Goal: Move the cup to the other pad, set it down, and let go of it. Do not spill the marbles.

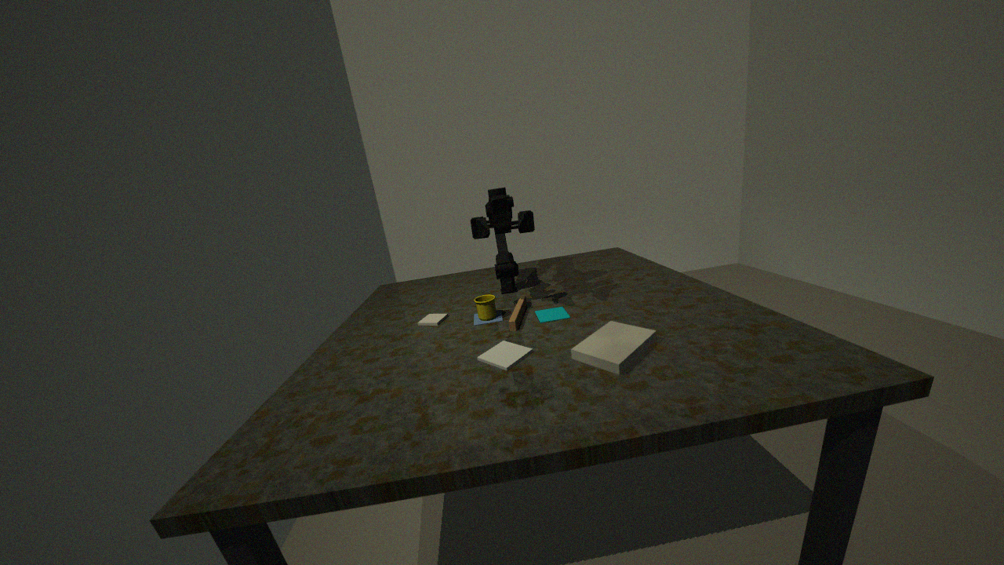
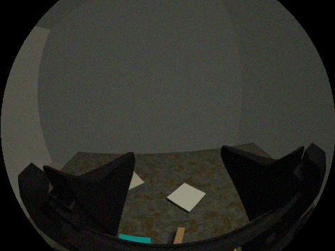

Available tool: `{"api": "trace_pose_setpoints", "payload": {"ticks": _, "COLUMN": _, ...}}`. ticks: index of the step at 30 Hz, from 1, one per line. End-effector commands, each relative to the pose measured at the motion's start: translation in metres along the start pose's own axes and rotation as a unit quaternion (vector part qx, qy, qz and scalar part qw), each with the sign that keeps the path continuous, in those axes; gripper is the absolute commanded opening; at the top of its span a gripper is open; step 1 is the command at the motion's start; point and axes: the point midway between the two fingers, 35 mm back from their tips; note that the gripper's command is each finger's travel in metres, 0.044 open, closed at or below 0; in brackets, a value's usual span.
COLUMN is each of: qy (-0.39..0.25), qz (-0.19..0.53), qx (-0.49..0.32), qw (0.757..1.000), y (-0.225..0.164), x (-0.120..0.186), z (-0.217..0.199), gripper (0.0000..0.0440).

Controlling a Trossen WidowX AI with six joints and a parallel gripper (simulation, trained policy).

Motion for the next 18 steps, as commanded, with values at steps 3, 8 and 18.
{"api": "trace_pose_setpoints", "payload": {"ticks": 3, "qy": -0.005, "qz": 0.010, "qx": -0.007, "qw": 1.000, "y": -0.003, "x": 0.001, "z": 0.000, "gripper": 0.0321}}
{"api": "trace_pose_setpoints", "payload": {"ticks": 8, "qy": -0.010, "qz": 0.035, "qx": -0.023, "qw": 0.999, "y": -0.010, "x": 0.002, "z": 0.001, "gripper": 0.0190}}
{"api": "trace_pose_setpoints", "payload": {"ticks": 18, "qy": -0.015, "qz": 0.105, "qx": -0.054, "qw": 0.993, "y": -0.026, "x": 0.002, "z": 0.009, "gripper": 0.0080}}
Point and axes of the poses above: the point midway between the two fingers, 35 mm back from their tips, its own x axis back along the fingers, its own z axis across the jaws, y = z × x, and after that the axes turned 14 degrees about -x, right-handed
